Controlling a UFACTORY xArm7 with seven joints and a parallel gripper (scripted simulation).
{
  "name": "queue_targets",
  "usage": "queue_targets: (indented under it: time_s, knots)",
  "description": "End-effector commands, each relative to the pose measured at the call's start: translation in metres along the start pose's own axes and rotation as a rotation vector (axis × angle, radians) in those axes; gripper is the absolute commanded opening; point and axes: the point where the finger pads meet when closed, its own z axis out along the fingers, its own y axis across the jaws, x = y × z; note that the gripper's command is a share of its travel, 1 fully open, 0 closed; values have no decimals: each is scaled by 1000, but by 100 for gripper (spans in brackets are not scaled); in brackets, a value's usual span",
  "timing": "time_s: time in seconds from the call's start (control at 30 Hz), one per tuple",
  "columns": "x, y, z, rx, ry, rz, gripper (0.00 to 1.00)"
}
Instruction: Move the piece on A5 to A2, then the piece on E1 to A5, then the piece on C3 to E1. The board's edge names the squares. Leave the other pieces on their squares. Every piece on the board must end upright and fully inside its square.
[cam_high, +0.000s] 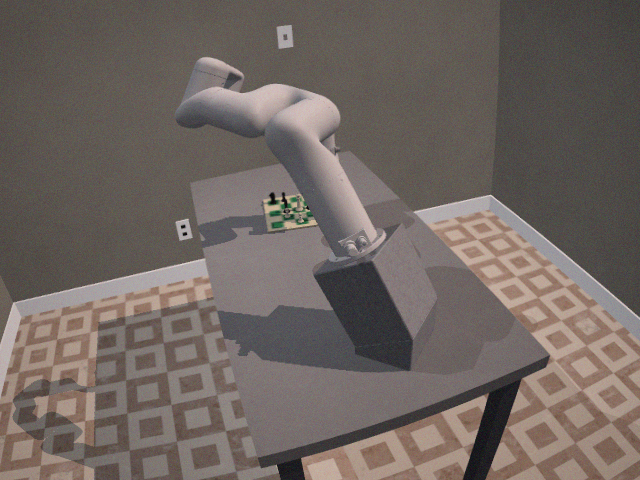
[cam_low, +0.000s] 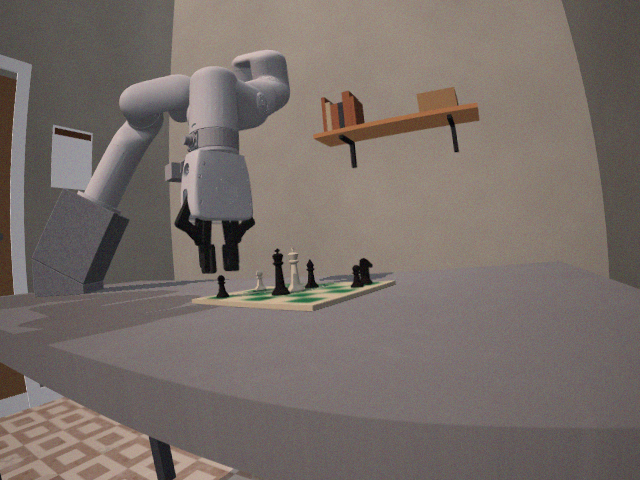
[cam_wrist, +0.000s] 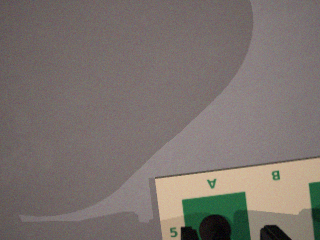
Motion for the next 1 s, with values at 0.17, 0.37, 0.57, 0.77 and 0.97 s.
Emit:
queue_targets:
  time_s: [0.17, 0.37, 0.57, 0.77, 0.97]
  knots:
    - [-2, -1, -2, 1, -4, 1, 35]
    - [-2, -1, -2, 1, -4, 1, 35]
    - [-2, -1, 1, 1, -4, 1, 35]
    - [-2, -1, 11, 1, -4, 1, 35]
    - [-2, -1, 22, 1, -4, 1, 35]
